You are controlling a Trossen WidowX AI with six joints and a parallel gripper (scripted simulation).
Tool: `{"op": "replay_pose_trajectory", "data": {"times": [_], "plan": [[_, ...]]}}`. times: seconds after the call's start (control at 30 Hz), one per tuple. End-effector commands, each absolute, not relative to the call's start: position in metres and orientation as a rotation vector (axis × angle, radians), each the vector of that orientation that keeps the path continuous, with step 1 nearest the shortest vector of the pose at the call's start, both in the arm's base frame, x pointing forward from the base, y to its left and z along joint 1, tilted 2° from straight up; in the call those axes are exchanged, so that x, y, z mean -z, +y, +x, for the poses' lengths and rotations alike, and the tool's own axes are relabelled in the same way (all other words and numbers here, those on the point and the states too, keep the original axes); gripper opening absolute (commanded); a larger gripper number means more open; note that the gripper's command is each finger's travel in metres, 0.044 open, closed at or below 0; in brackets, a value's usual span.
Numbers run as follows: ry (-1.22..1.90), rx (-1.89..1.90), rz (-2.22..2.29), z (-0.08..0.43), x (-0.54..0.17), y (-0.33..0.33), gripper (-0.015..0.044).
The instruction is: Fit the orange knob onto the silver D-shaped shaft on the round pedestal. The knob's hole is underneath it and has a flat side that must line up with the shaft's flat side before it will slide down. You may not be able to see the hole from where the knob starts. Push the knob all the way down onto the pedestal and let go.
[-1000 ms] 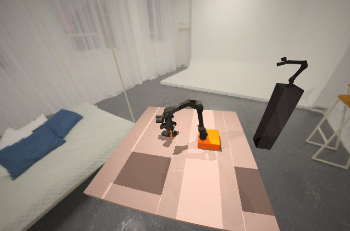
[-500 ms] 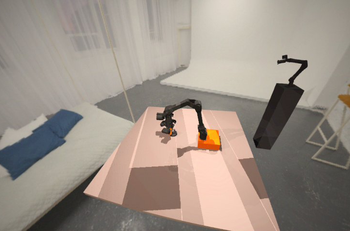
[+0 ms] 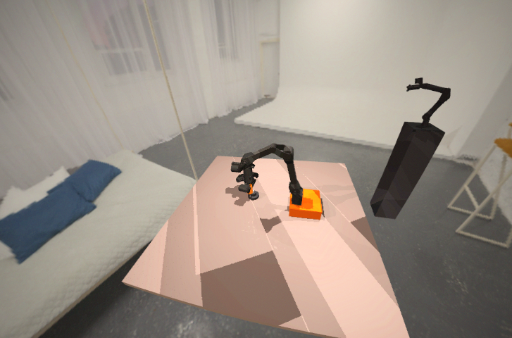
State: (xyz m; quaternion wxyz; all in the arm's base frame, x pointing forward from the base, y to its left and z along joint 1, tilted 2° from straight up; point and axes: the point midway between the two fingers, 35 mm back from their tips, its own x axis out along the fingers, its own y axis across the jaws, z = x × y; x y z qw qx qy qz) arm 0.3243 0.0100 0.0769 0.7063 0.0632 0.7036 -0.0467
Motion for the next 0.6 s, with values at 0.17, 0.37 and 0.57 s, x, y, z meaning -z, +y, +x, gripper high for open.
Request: {"op": "replay_pose_trajectory", "data": {"times": [0.17, 0.37, 0.57], "plan": [[1.562, 0.103, 0.136, 0.327, -0.068, -0.017, 0.0], [1.563, 0.104, 0.136, 0.328, -0.062, -0.036, 0.0], [1.563, 0.105, 0.136, 0.327, -0.056, -0.055, 0.0]]}}
